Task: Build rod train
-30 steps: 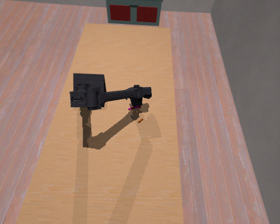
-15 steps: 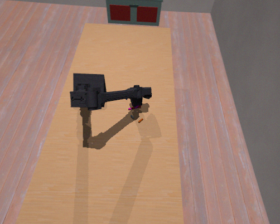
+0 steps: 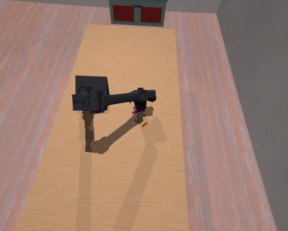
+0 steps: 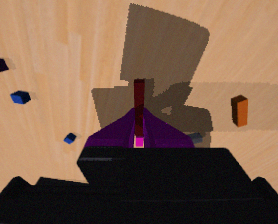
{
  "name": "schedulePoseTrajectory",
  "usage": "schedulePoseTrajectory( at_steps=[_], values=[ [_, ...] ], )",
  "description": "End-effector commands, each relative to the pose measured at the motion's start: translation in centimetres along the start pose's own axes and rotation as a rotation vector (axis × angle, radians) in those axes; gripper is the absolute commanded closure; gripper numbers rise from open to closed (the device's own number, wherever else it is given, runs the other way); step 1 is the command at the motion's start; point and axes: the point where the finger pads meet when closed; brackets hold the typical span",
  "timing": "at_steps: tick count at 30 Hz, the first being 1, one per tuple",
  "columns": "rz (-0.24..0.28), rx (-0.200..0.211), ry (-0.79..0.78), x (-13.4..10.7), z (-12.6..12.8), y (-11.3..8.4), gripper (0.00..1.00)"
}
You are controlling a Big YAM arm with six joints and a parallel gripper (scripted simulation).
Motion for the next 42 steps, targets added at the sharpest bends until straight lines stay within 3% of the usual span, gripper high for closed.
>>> schedulePoseTrajectory(
  at_steps=[1,11,21,35,42],
  values=[
    [-0.013,-0.005,0.002,0.4,-0.2,0.0,0.96],
    [-0.013,-0.005,0.002,0.4,-0.2,0.0,0.96],
    [-0.013,-0.005,0.002,0.4,-0.2,0.0,0.80],
    [-0.013,-0.005,0.002,0.4,-0.2,-0.1,0.77],
    [-0.047,-0.008,0.020,1.7,-0.5,-2.2,0.77]
  ],
)
Point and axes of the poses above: the point where the finger pads meet when closed, its own y axis out along the fingers, its own z axis across the jaws, x = y × z, and after that the axes turned 8 degrees about y, right-handed
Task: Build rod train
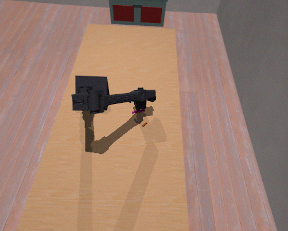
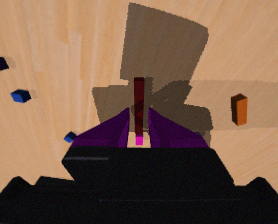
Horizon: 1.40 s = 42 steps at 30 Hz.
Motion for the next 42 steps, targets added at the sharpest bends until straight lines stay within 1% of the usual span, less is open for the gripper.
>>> schedulePoseTrajectory(
  at_steps=[1,5,14,16,17,18,20,22,24,26,27,42],
  values=[
    [-0.054,-0.007,0.025,2.0,-0.6,-2.5,0.77],
    [-0.055,-0.003,0.026,2.0,-0.6,-4.1,0.77],
    [-0.058,0.003,0.029,2.0,-0.5,-9.1,0.77],
    [-0.058,0.003,0.029,2.0,-0.5,-9.1,0.77],
    [-0.037,0.000,0.009,1.9,0.2,-8.8,0.77],
    [-0.037,0.001,0.009,1.8,0.2,-9.2,0.77],
    [-0.057,0.004,0.027,1.9,-0.4,-10.5,0.77],
    [-0.059,0.005,0.030,1.9,-0.5,-11.0,0.77],
    [-0.052,0.004,0.023,1.6,-0.3,-10.9,0.77],
    [-0.035,0.003,0.018,1.4,-0.2,-10.3,0.77],
    [-0.030,0.003,0.023,1.4,-0.4,-10.1,0.00],
    [-0.030,0.002,0.021,1.4,-0.4,-10.1,0.00]
  ],
)
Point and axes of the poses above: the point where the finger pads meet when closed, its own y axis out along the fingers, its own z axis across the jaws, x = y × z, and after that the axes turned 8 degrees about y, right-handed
